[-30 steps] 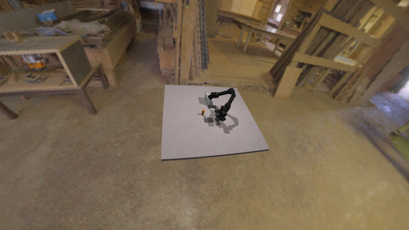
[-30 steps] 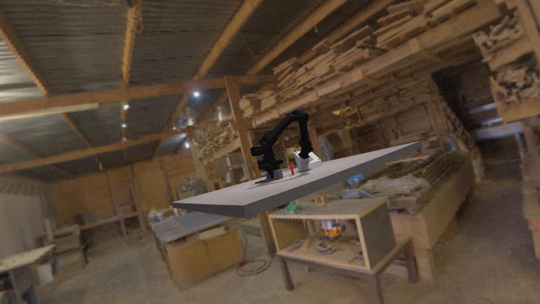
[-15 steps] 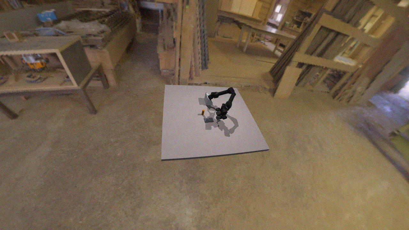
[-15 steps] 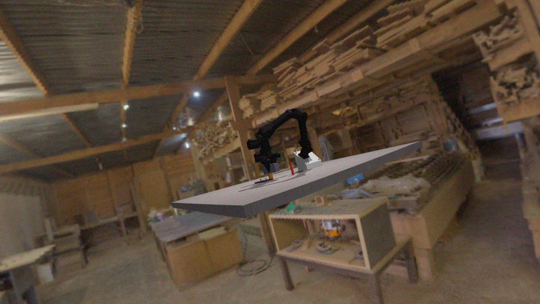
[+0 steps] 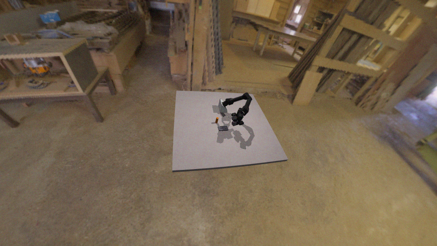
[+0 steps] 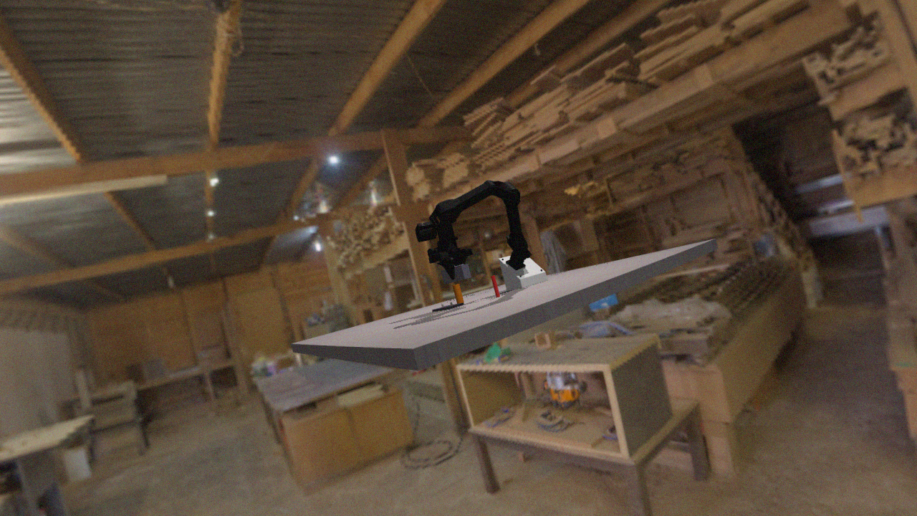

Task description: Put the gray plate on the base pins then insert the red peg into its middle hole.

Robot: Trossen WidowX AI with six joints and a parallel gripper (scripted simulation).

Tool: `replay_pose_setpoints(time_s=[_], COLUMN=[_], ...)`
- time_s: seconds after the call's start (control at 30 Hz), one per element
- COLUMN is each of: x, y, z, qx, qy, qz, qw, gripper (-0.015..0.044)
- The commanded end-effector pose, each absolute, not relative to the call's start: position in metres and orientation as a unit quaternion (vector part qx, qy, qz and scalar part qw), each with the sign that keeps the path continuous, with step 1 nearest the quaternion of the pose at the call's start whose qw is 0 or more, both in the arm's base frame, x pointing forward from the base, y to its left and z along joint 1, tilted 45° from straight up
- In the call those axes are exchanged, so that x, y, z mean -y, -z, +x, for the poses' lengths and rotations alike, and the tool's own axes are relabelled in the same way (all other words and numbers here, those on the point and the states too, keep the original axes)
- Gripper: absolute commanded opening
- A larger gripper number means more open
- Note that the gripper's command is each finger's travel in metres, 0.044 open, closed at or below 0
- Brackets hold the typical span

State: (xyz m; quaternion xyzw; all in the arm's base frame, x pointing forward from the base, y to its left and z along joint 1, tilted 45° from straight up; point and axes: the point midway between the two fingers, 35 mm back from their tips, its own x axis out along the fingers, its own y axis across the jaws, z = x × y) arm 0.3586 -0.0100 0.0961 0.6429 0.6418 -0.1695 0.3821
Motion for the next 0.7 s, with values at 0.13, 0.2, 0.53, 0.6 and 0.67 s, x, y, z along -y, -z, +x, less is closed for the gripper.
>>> replay_pose_setpoints(time_s=[0.13, 0.2, 0.53, 0.6, 0.67], x=[0.026, 0.030, 0.041, 0.043, 0.045], y=[-0.113, -0.118, -0.115, -0.109, -0.103], z=[0.354, 0.353, 0.352, 0.353, 0.353], qx=[-0.644, -0.645, -0.644, -0.643, -0.642], qy=[0.170, 0.170, 0.176, 0.180, 0.183], qz=[0.640, 0.640, 0.644, 0.646, 0.648], qw=[0.383, 0.382, 0.375, 0.371, 0.368], gripper=[0.0000, 0.0000, 0.0000, 0.0000, 0.0000])
